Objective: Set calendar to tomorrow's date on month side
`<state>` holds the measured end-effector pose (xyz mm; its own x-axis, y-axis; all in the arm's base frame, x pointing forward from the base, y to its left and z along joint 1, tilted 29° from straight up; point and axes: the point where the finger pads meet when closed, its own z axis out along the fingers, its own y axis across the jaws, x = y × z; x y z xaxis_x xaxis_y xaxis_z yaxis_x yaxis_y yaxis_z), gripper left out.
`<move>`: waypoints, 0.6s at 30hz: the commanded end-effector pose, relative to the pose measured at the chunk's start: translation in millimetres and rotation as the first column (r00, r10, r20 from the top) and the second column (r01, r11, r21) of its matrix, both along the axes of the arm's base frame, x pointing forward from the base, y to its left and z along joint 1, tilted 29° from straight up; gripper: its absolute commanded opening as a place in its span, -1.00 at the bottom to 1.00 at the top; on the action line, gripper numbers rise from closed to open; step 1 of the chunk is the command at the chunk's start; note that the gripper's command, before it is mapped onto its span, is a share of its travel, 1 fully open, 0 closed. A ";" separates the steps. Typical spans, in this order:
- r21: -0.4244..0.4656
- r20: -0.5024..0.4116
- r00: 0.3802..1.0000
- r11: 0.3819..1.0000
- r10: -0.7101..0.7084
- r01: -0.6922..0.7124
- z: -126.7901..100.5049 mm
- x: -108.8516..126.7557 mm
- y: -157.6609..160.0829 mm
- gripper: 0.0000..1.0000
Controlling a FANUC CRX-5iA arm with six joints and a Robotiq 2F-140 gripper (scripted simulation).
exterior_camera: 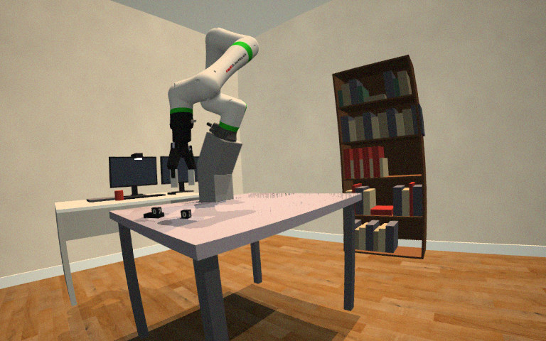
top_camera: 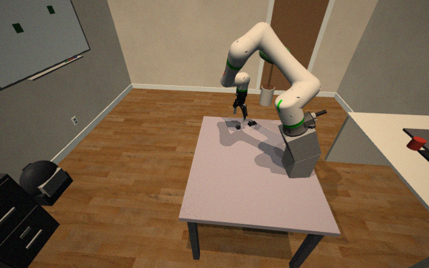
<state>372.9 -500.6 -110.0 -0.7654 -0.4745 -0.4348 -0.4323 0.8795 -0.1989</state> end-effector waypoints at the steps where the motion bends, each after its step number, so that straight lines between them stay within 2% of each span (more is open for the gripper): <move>1: 0.000 0.000 1.000 1.000 0.000 0.000 0.1 -0.1 -0.2 1.00; 15: 0.001 0.000 1.000 1.000 -0.004 0.004 -7.4 3.3 0.4 1.00; 16: 0.001 0.000 1.000 1.000 -0.004 0.004 -7.4 3.3 0.4 -0.28; 18: 0.001 0.000 1.000 1.000 -0.004 0.004 -7.4 3.3 0.4 -0.28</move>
